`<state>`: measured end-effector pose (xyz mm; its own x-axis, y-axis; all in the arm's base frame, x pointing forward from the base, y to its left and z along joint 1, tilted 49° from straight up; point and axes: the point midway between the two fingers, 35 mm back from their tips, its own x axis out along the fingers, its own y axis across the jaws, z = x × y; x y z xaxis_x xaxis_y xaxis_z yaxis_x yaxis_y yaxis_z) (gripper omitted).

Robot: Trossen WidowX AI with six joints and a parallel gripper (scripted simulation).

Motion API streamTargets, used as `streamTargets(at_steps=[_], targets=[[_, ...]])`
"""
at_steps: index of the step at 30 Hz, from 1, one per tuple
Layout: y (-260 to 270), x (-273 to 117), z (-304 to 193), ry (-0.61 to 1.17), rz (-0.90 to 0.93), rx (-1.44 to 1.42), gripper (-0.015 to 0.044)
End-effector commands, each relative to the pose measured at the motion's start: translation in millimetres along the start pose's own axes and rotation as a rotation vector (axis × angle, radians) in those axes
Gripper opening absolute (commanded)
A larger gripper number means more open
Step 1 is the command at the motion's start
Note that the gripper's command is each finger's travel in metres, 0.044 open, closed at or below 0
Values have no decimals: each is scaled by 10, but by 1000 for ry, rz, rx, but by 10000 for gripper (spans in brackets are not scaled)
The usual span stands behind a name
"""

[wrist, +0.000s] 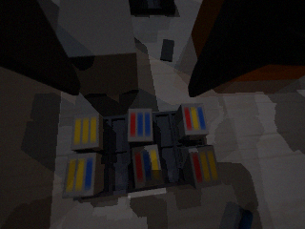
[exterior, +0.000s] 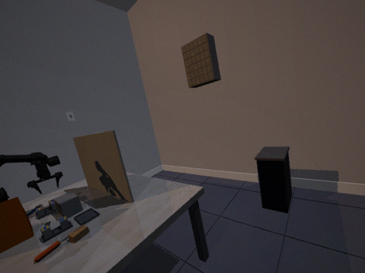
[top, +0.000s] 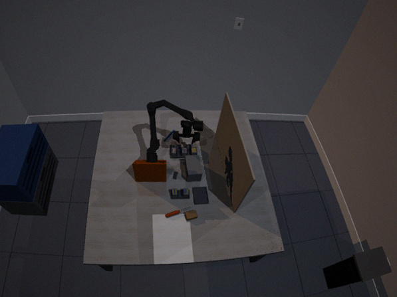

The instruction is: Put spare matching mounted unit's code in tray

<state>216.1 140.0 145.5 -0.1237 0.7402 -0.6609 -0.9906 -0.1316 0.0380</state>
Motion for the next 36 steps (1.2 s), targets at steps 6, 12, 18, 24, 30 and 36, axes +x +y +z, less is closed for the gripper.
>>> streamTargets(at_steps=[6,12,18,24,30,36], targets=[[29,395,14,-8,2,-18,300],[30,412,15,-8,2,-18,300],[24,451,12,-7,2,-18,300],[10,549,6,-4,3,-18,300],[1,647,2,-2,3,-19,300],[-4,745,1,-1,3,-19,300]])
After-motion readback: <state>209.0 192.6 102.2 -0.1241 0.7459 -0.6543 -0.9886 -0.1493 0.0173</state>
